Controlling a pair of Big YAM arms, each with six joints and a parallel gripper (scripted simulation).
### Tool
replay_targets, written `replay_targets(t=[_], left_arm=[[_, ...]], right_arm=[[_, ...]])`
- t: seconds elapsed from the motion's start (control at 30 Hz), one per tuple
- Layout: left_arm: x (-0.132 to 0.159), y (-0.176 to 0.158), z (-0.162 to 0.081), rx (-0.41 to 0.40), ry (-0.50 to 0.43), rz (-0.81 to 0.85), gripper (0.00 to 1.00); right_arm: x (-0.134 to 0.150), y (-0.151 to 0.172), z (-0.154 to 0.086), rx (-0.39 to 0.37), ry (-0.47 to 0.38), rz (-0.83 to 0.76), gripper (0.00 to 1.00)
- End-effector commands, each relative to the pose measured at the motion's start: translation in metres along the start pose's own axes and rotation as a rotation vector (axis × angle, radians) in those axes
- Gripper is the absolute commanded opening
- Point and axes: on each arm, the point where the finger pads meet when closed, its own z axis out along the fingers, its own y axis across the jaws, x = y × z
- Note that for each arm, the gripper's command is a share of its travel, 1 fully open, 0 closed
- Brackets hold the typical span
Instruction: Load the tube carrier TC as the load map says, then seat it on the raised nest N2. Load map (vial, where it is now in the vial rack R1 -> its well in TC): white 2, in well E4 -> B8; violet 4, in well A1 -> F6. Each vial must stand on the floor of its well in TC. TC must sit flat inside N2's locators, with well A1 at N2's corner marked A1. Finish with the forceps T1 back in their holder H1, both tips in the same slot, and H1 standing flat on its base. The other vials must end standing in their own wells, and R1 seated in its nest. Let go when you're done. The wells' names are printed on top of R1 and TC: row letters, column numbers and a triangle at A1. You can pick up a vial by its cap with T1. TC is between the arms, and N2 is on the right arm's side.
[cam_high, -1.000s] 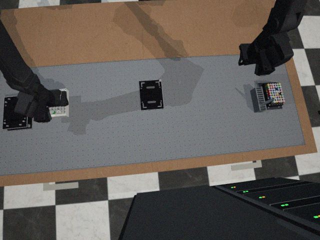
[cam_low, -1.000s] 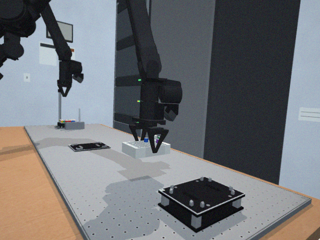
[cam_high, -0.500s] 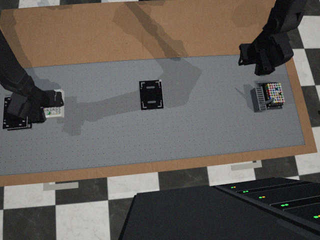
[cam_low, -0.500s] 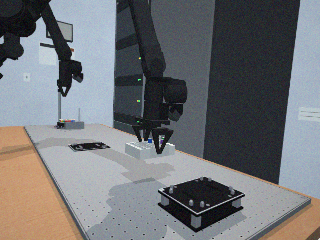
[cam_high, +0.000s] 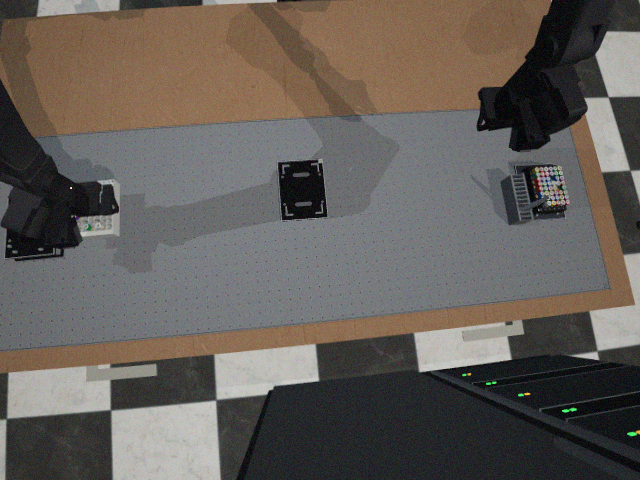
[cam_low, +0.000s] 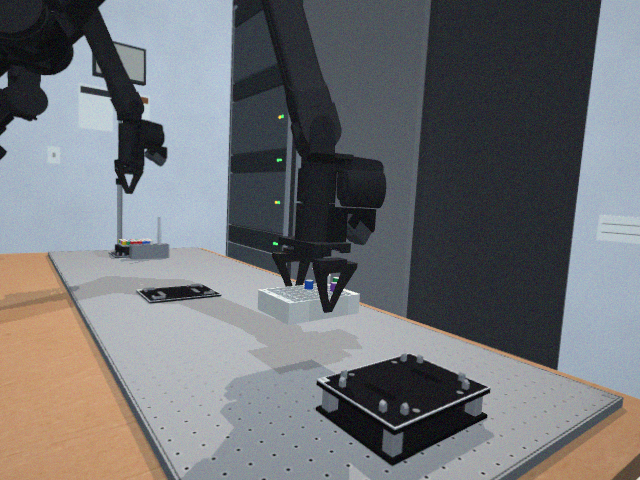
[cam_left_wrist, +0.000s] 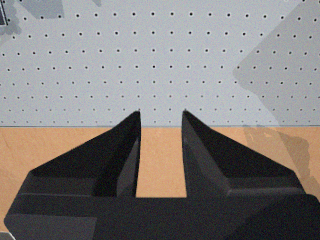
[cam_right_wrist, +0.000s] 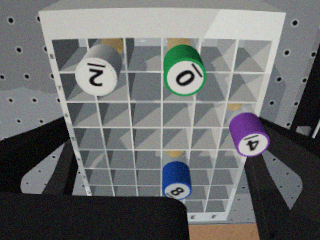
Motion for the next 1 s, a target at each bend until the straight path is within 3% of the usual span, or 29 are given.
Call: replay_targets(t=[0.0,0.1,0.13,0.3,0.47,0.67,0.7,0.83,0.97], left_arm=[[-0.01,0.001,-0.004,-0.006,-0.02,-0.004,0.25],[-0.01,0.001,-0.004,-0.006,-0.02,-0.004,0.25],[-0.01,0.001,-0.004,-0.006,-0.02,-0.004,0.25],[-0.01,0.001,-0.004,-0.006,-0.02,-0.004,0.25],[-0.01,0.001,-0.004,-0.006,-0.02,-0.004,0.25],[-0.01,0.001,-0.004,-0.006,-0.02,-0.004,0.25],[-0.01,0.001,-0.004,-0.006,-0.02,-0.004,0.25],[-0.01,0.001,-0.004,-0.006,-0.02,-0.004,0.25],[-0.01,0.001,-0.004,-0.006,-0.02,-0.004,0.25]], right_arm=[[-0.005,-0.019,0.0,0.01,0.0,-0.004,0.0],[-0.005,-0.021,0.0,0.01,0.0,-0.004,0.0],[-0.02,-0.025,-0.017,0.029,-0.035,-0.014,0.0],[-0.006,-0.031,0.0,0.011,-0.001,-0.004,0.0],[-0.013,-0.041,-0.008,0.02,-0.017,-0.009,0.0],[-0.006,-0.047,-0.001,0.011,-0.001,-0.004,0.0],[-0.021,-0.051,-0.018,0.031,-0.036,-0.015,0.0],[-0.008,-0.055,-0.002,0.012,-0.003,-0.004,0.0],[-0.012,-0.063,-0.007,0.019,-0.013,-0.008,0.0]])
